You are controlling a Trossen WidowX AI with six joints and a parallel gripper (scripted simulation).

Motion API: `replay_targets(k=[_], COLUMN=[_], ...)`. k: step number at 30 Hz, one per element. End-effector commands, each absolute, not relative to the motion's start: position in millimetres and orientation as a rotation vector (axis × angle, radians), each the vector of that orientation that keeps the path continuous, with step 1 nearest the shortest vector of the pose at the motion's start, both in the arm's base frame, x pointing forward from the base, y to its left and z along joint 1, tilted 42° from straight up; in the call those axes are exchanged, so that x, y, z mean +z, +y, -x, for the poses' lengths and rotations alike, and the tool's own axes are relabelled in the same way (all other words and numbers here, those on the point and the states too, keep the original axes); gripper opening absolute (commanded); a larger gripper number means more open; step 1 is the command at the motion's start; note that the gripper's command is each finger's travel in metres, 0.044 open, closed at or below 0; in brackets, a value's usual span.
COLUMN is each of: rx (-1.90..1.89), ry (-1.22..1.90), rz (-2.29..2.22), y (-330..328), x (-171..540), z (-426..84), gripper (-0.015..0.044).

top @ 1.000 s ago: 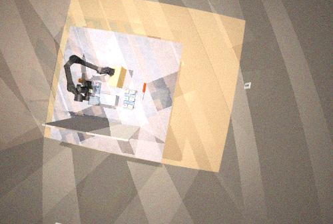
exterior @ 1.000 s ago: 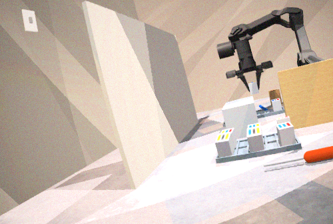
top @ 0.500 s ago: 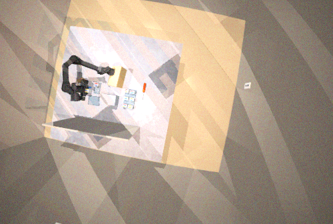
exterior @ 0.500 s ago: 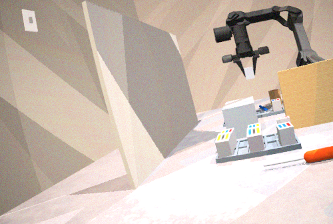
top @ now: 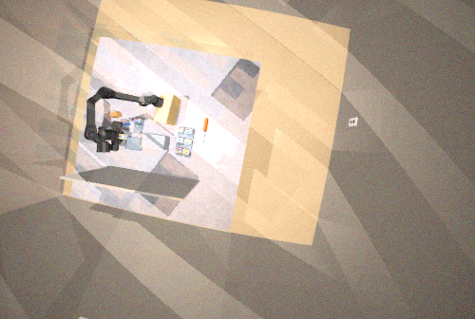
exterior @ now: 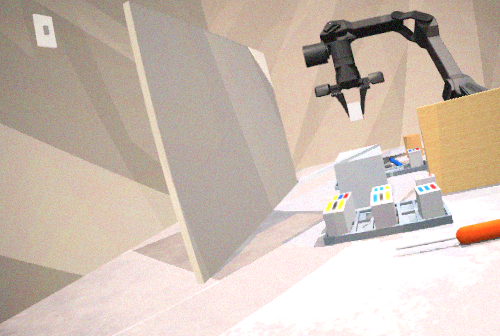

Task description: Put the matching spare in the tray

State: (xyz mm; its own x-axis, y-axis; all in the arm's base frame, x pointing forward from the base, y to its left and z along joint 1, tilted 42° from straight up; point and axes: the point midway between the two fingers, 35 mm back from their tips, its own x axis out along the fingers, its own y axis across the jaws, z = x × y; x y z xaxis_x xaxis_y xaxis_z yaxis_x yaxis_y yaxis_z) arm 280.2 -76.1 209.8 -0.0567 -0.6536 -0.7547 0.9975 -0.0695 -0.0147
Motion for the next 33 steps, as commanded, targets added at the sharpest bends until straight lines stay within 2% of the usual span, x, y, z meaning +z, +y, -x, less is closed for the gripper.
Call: replay_targets(k=[1,10,33], rx=[-1.535,-1.533,-1.534], ry=[0.668,0.674,0.675], rz=[-0.675,-0.663,-0.666], y=[-81.6,-91.0,-101.1], x=[211.7,210.9,199.8], z=[-297.1,-328.5,-331.2], gripper=[0.0,0.0,0.0])
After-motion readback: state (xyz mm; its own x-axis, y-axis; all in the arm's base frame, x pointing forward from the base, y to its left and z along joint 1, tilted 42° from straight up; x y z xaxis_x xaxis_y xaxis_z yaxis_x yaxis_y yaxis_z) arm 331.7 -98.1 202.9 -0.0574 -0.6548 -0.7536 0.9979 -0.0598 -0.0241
